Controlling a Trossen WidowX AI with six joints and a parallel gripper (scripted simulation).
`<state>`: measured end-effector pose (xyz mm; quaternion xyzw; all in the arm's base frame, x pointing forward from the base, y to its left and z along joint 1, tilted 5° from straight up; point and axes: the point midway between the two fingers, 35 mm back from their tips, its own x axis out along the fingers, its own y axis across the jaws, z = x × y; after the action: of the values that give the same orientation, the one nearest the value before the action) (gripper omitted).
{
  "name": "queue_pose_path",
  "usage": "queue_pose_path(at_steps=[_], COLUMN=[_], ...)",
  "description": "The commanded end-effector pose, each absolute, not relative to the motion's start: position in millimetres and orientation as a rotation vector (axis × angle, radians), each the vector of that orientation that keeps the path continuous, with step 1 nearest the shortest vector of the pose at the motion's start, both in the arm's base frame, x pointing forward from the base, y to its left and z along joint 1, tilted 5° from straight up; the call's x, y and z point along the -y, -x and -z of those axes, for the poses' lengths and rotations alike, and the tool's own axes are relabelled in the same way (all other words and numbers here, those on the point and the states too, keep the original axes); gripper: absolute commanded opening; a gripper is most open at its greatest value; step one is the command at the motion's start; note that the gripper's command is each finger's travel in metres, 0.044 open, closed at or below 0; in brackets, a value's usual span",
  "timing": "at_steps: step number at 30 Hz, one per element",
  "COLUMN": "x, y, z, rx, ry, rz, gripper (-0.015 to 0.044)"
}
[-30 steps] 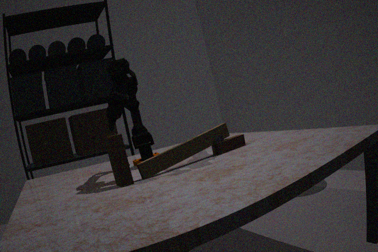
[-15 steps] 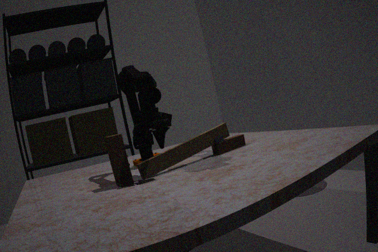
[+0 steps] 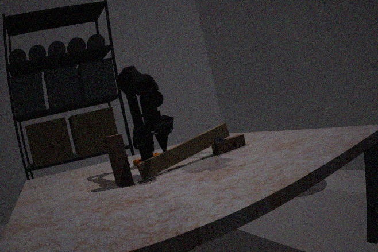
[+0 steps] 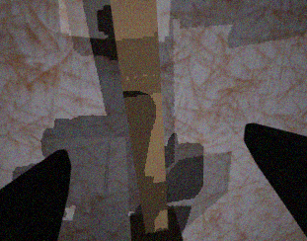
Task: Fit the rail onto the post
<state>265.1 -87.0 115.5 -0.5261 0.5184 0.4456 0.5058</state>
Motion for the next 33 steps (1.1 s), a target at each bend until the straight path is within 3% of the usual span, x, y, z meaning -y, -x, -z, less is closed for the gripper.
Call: queue_pose_path(at_steps=[1, 33], x=[86, 90], y=[-264, -264], z=[-106, -55], rx=[-1.251, -1.252], ry=[1.259, 1.259], rz=[-1.085, -1.085], gripper=[0.044, 0.044])
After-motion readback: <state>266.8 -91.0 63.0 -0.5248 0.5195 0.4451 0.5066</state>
